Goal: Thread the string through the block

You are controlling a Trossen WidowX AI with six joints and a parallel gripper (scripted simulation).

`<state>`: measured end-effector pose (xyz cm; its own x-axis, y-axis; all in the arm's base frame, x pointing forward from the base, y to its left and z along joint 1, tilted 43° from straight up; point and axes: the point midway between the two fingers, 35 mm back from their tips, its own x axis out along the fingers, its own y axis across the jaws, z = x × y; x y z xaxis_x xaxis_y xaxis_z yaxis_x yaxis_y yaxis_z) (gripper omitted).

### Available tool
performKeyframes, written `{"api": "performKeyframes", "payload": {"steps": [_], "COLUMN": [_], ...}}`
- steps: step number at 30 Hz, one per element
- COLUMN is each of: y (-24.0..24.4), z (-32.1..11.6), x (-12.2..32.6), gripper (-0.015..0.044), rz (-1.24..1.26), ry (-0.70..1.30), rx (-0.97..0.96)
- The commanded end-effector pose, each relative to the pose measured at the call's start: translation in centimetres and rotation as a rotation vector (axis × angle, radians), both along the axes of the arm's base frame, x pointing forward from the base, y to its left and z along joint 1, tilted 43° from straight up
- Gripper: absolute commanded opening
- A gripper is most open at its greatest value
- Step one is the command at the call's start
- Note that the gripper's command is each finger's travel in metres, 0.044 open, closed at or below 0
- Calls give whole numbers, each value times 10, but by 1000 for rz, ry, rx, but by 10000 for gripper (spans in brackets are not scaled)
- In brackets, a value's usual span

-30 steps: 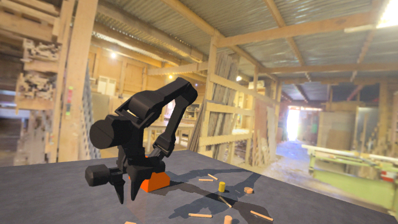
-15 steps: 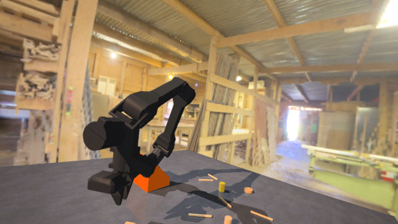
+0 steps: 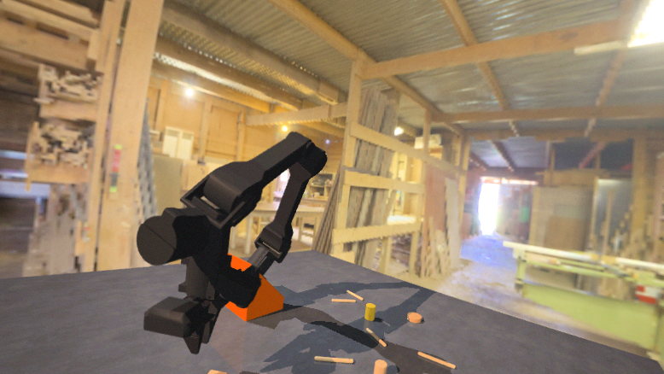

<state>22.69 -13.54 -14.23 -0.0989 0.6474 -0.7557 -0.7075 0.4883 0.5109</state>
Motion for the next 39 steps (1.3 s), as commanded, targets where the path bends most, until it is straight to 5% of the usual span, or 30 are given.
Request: {"api": "performKeyframes", "payload": {"steps": [1,39], "y": [6,45], "z": [-5,-46], "x": [-1,-9], "gripper": [124,124], "rz": [-4,-4], "ry": [5,5], "rx": [7,11]}}
